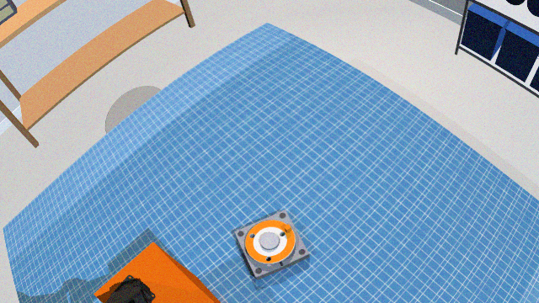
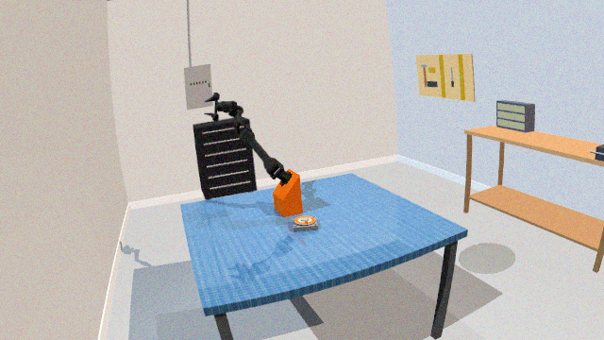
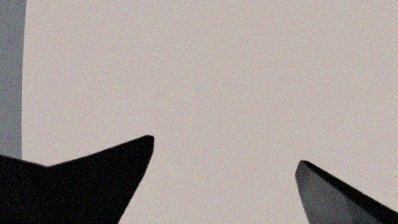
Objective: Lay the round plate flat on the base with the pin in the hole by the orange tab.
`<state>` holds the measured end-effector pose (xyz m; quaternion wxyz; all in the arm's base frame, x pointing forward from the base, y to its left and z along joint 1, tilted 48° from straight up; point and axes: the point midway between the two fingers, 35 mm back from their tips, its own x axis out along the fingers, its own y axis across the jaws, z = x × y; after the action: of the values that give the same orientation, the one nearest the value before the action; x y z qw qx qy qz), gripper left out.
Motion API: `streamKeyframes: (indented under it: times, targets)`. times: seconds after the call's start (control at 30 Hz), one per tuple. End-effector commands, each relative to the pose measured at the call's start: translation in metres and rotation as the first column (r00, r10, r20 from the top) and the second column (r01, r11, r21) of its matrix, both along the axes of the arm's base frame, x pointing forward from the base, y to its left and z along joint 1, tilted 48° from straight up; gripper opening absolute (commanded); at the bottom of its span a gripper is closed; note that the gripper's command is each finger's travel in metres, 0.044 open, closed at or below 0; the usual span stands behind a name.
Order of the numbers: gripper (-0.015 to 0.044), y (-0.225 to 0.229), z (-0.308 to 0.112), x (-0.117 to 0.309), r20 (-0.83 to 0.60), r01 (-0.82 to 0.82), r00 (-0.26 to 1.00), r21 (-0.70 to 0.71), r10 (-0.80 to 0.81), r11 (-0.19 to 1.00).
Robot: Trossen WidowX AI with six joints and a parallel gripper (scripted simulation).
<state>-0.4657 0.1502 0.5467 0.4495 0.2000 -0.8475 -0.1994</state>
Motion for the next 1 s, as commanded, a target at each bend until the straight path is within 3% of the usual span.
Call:
streamKeyframes:
  times: [0.0,0.1,0.3,0.47,0.57,0.73,0.97]
  targets:
    - [0.0374,0.005,-0.001,0.0,0.01,0.003,1.0,-0.014,-0.003,1.0]
    - [0.0295,0.078,-0.011,0.004,0.142,0.062,0.989,-0.212,-0.032,0.975]
    - [0.0137,0.149,-0.023,0.024,0.226,0.137,0.973,-0.399,-0.048,0.907]
    - [0.0006,0.244,-0.046,0.066,0.294,0.236,0.954,-0.633,-0.053,0.737]
    - [0.0,0.279,-0.058,0.087,0.307,0.266,0.95,-0.715,-0.052,0.647]
    - [0.0,0.353,-0.089,0.147,0.301,0.298,0.952,-0.868,-0.058,0.398]
    - [0.0,0.425,-0.134,0.237,0.262,0.271,0.958,-0.96,-0.12,0.066]
